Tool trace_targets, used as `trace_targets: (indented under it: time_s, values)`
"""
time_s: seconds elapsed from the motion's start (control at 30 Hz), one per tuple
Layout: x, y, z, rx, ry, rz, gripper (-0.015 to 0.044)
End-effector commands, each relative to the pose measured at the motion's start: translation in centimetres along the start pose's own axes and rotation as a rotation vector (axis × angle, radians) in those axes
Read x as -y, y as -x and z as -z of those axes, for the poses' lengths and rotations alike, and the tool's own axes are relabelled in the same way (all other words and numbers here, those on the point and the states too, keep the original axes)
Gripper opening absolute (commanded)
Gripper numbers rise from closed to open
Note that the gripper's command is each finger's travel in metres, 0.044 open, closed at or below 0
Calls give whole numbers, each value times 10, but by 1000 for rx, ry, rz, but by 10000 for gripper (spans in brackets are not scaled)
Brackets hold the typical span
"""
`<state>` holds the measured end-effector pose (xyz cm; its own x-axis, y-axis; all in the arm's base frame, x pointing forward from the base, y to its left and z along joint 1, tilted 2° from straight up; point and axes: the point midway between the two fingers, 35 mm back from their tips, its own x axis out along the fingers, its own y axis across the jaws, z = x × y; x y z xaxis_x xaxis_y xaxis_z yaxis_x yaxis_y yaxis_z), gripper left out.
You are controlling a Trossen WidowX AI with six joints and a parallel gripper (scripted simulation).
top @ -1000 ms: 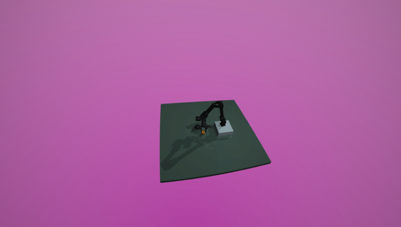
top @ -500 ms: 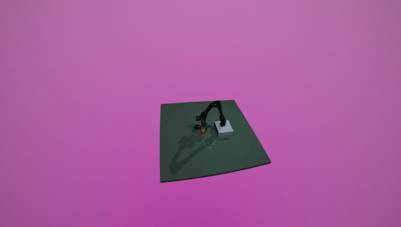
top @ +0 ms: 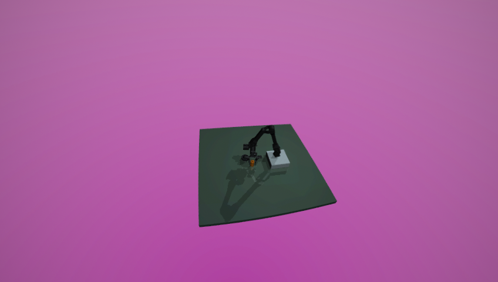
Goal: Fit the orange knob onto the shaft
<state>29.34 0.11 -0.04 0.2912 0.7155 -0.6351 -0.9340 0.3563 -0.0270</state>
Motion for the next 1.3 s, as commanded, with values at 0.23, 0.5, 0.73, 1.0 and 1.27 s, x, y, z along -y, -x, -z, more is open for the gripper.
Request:
trace_targets:
  time_s: [0.23, 0.5, 0.73, 1.0, 1.27]
  values:
    - [0, 0, 0, -1, 0, 1, 286]
    - [0, 0, 0, -1, 0, 1, 440]
    - [3, 37, -42, -1, 0, 1, 440]
    - [-1, 49, -60, -140, -15, -44, 440]
    - [1, 68, -77, -832, 0, -8, 440]
